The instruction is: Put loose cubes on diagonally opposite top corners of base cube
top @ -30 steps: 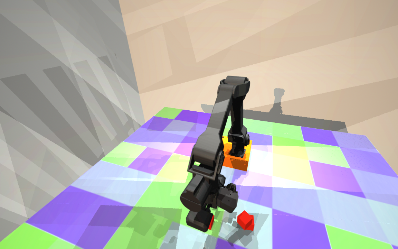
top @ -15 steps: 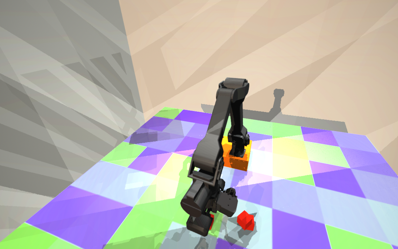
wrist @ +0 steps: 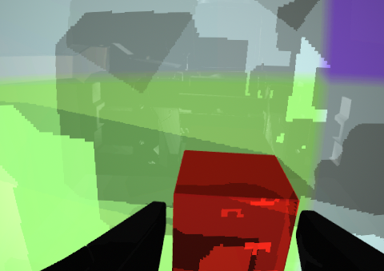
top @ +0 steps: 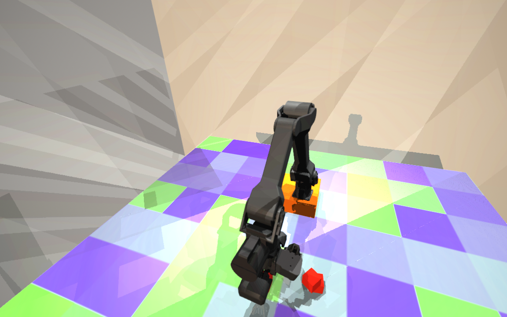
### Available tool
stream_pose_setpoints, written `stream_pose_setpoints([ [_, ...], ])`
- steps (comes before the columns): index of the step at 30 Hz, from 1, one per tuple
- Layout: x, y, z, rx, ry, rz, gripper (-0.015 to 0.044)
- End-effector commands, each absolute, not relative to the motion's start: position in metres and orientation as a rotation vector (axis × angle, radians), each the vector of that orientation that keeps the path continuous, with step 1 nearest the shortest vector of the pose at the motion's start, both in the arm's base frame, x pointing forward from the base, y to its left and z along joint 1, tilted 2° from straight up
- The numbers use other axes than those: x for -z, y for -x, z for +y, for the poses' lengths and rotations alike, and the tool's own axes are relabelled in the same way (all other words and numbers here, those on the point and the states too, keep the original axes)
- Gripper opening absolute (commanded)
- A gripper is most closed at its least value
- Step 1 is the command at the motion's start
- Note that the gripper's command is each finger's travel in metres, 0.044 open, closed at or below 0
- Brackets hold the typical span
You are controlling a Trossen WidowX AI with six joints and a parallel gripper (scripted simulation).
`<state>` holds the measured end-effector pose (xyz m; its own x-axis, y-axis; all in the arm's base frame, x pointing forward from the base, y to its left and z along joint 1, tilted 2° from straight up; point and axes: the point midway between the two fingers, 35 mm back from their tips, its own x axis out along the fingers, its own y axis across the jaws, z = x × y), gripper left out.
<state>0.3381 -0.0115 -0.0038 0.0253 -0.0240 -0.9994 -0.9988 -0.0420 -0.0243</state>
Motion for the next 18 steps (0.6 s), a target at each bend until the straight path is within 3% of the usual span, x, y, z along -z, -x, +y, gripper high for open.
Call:
stream_pose_setpoints([
  [1,0.007,-0.337,-0.012,-1.216,1.271,1.195,0.0105],
  [18,-0.035,-0.342,-0.011,-1.215,1.272,1.195,0.0105],
])
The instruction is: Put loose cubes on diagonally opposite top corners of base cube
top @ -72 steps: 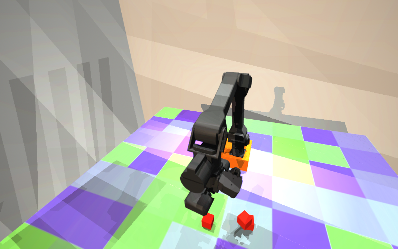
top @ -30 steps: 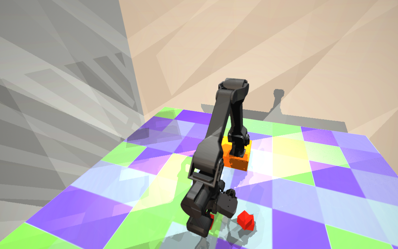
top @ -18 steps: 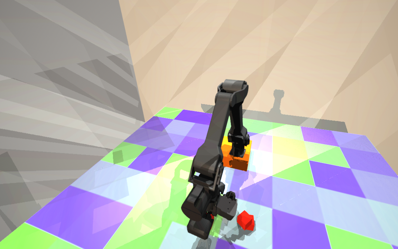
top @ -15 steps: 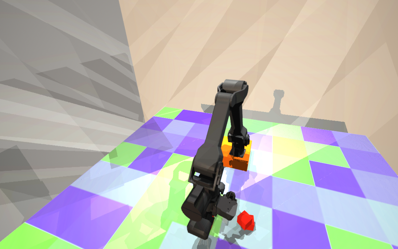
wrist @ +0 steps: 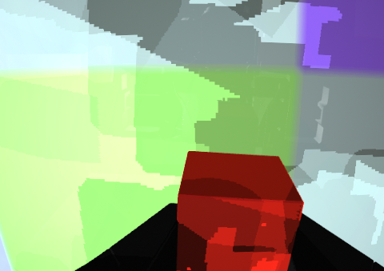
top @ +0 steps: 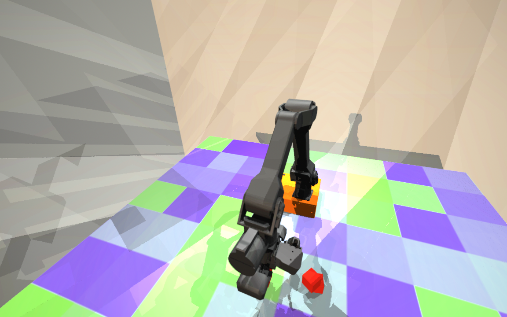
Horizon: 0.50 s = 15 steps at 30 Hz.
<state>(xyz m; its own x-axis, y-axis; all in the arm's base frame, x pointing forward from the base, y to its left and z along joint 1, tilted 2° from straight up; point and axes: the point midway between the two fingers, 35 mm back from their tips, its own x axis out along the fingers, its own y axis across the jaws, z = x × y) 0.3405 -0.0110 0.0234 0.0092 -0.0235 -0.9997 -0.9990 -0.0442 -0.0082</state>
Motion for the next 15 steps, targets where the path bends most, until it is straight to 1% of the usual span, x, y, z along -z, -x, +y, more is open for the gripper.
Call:
stream_pose_setpoints([
  [1,-0.038,-0.342,-0.011,-1.215,1.272,1.195,0.0105],
  [15,-0.082,-0.34,-0.01,-1.215,1.271,1.195,0.0105],
])
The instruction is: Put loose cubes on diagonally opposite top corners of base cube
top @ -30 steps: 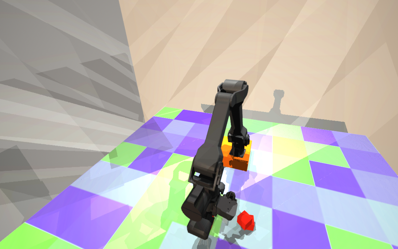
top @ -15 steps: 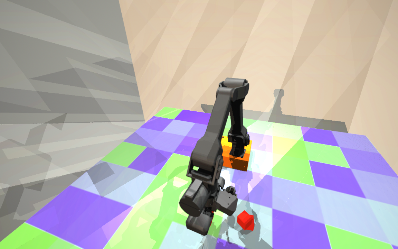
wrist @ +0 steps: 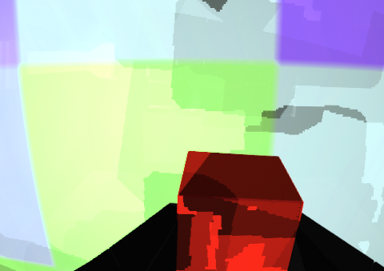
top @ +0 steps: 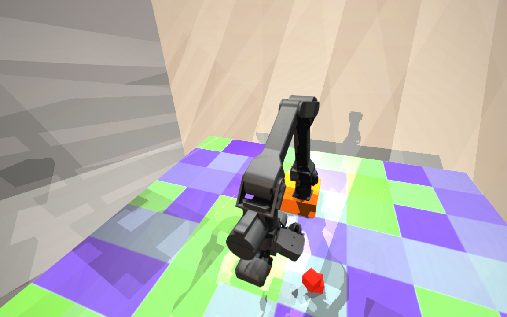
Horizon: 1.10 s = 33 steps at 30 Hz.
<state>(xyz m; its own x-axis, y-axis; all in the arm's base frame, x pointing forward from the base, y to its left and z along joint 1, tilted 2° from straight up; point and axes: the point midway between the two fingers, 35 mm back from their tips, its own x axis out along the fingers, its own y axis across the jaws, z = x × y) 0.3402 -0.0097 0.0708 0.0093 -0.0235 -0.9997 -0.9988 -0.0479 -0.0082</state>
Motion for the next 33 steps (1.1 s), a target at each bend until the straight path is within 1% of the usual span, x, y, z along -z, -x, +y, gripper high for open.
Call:
stream_pose_setpoints([
  [1,-0.085,-0.339,-0.01,-1.215,1.271,1.195,0.0105],
  [10,-0.103,-0.336,-0.008,-1.201,1.257,1.204,0.0105],
  [33,-0.099,-0.322,0.038,-0.712,0.759,1.437,0.0105],
])
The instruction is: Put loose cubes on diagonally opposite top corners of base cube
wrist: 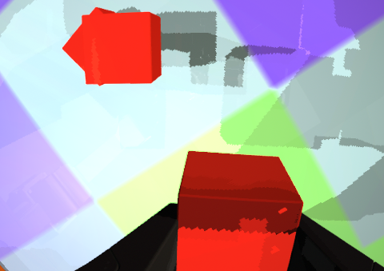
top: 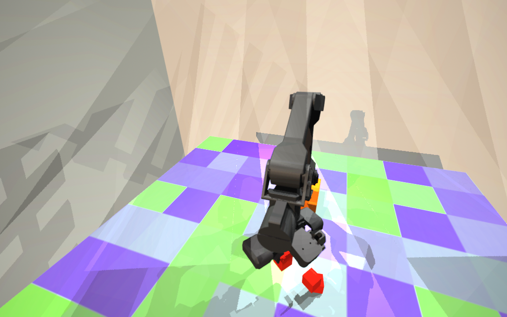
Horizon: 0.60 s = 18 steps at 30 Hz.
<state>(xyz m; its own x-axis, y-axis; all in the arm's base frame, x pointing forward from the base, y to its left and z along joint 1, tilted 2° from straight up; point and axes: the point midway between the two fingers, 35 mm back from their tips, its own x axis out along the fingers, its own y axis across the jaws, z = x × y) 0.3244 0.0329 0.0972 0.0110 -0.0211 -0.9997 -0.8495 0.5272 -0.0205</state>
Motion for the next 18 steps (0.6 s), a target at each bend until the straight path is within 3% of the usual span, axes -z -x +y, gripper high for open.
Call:
stream_pose_setpoints([
  [1,-0.098,-0.321,0.04,-0.69,0.736,1.444,0.0105],
  [18,-0.095,-0.306,0.071,-0.317,0.354,1.532,0.0105],
])
